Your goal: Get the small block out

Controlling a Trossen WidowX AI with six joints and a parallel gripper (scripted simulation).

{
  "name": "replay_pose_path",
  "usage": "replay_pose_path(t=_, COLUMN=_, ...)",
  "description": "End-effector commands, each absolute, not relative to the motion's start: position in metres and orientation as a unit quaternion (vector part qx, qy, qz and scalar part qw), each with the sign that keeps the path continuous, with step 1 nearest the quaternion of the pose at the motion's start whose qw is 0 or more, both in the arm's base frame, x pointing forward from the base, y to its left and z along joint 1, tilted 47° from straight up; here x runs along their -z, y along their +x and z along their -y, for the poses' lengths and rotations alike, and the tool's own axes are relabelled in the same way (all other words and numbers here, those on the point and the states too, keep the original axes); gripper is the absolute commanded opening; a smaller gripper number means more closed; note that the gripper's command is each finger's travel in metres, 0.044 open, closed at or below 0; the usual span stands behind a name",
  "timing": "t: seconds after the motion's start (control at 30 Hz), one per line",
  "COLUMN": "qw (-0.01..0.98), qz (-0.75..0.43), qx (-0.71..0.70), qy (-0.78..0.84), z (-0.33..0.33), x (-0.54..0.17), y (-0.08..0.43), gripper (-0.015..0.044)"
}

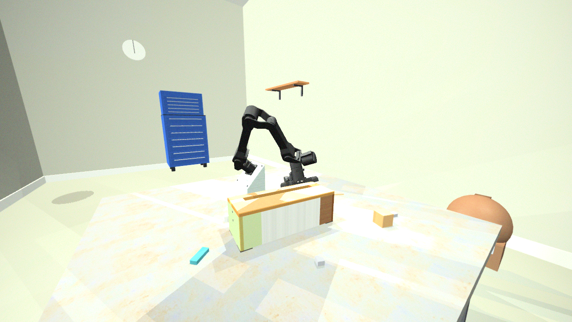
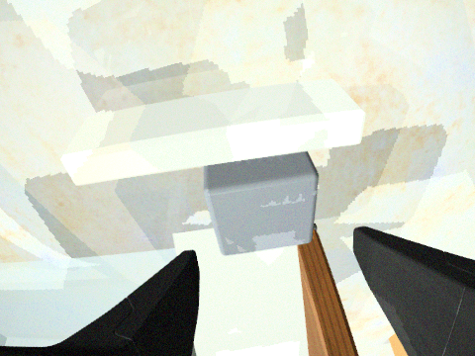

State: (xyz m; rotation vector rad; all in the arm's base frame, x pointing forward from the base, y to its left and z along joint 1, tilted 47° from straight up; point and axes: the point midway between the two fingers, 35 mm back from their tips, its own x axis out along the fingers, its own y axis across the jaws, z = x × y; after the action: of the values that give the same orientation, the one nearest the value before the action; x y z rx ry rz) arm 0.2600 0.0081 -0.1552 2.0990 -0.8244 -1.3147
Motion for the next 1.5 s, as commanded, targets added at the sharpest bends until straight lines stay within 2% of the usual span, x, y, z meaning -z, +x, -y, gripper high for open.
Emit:
replay_pose_path(t=0.0, qw=0.268, qz=0.305, qx=0.488, qy=0.773, z=-0.001, x=0.16, y=0.256, gripper=0.0285)
replay_pose_path(t=0.37, qw=0.272, qz=0.305, qx=0.487, qy=0.772, z=0.011, x=0.169, y=0.253, gripper=0.0285)
replay_pose_path(t=0.63, qw=0.272, qz=0.305, qx=0.487, qy=0.772, z=0.011, x=0.169, y=0.253, gripper=0.0075)
replay_pose_path(t=0.73, qw=0.272, qz=0.305, qx=0.487, qy=0.772, z=0.011, x=0.169, y=0.253, gripper=0.0055)
replay_pose_path(t=0.8, qw=0.259, qz=0.306, qx=0.483, qy=0.778, z=0.008, x=0.168, y=0.255, gripper=0.0003)
replay_pose_path(t=1.47, qw=0.267, qz=0.303, qx=0.488, qy=0.774, z=-0.037, x=0.126, y=0.259, gripper=0.0)
